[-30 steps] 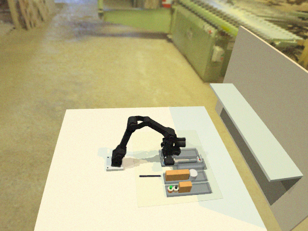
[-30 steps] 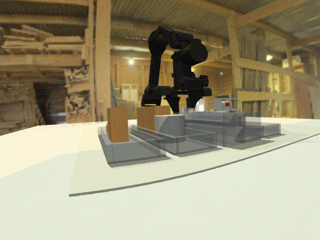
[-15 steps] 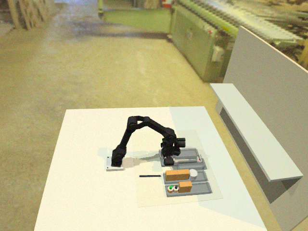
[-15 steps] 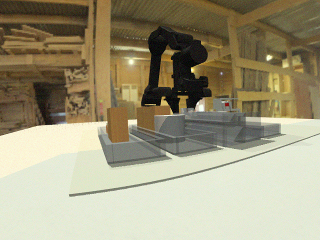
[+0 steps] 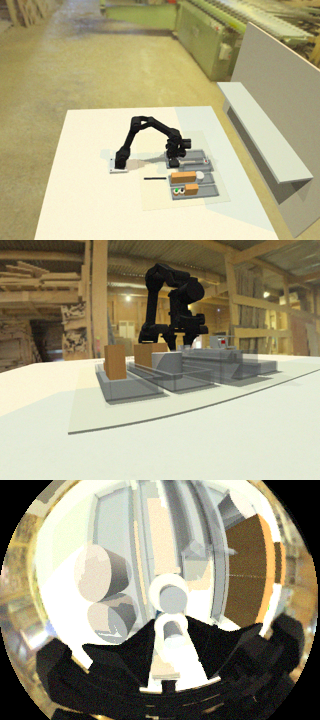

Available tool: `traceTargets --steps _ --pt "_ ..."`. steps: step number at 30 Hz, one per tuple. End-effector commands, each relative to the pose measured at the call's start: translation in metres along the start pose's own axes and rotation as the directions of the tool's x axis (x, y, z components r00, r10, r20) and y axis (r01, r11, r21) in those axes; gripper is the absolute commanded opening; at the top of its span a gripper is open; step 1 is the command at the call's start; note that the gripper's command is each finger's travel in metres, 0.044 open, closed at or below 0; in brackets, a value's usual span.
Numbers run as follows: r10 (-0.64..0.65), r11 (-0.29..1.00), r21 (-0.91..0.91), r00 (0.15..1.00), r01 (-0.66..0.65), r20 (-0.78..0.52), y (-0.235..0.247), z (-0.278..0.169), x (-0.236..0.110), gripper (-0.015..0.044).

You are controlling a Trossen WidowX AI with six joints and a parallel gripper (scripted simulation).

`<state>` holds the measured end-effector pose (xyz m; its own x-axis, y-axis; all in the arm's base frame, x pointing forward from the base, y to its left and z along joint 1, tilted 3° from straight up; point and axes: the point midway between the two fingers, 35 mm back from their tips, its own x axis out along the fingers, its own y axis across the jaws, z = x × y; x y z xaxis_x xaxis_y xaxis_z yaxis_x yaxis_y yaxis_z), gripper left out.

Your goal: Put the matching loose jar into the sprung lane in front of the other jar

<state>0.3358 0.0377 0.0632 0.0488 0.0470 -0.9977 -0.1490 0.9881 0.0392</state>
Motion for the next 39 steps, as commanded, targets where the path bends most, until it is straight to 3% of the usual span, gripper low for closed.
traceTargets --steps 1,31,39 --pt "0.002 1.000 0.003 1.000 -0.002 0.014 0.0003 0.0023 -0.0002 0.0000" --pt "0.002 1.000 0.003 1.000 -0.002 0.013 0.0000 -0.0044 0.0002 0.0000" --pt "0.002 1.000 0.003 1.000 -0.002 0.013 -0.0001 -0.0039 0.0002 0.0210"
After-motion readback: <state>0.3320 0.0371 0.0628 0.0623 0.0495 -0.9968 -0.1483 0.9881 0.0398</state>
